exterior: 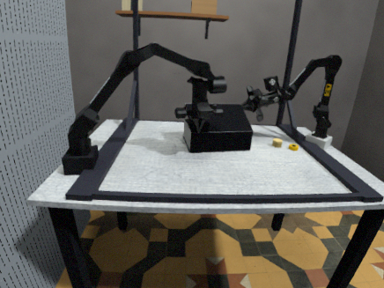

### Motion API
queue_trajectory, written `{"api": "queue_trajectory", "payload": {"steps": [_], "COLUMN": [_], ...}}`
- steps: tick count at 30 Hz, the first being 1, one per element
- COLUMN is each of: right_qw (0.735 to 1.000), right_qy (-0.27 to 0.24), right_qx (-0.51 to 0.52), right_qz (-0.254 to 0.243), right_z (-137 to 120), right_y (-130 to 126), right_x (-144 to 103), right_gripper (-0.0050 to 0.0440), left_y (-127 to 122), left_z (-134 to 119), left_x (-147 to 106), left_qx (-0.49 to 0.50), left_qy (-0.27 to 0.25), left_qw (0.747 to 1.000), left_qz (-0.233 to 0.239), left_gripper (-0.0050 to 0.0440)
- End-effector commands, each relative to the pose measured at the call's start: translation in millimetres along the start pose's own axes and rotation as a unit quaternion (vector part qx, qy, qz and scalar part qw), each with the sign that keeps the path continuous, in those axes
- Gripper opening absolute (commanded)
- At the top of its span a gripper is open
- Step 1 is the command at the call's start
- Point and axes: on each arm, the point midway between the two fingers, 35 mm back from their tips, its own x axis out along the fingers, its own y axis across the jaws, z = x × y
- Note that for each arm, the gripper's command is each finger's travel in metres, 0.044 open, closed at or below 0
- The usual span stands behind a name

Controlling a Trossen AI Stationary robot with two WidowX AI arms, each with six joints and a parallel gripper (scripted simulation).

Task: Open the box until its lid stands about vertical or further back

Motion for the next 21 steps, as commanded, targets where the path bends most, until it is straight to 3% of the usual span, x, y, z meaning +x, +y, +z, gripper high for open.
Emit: {"api": "queue_trajectory", "payload": {"steps": [1,21], "right_qw": [1.000,1.000], "right_qy": [0.000,0.000], "right_qx": [0.000,0.000], "right_qz": [-0.003,-0.003], "right_z": [0,0], "right_y": [-1,-1], "right_x": [1,1], "right_gripper": [-0.0050,-0.0050], "left_y": [-16,-18], "left_z": [15,32], "left_x": [-5,-13], "left_qx": [-0.001,-0.001], "left_qy": [-0.013,-0.013], "left_qw": [1.000,1.000], "left_qz": [-0.021,-0.020], "left_gripper": [0.0004,0.0004]}}
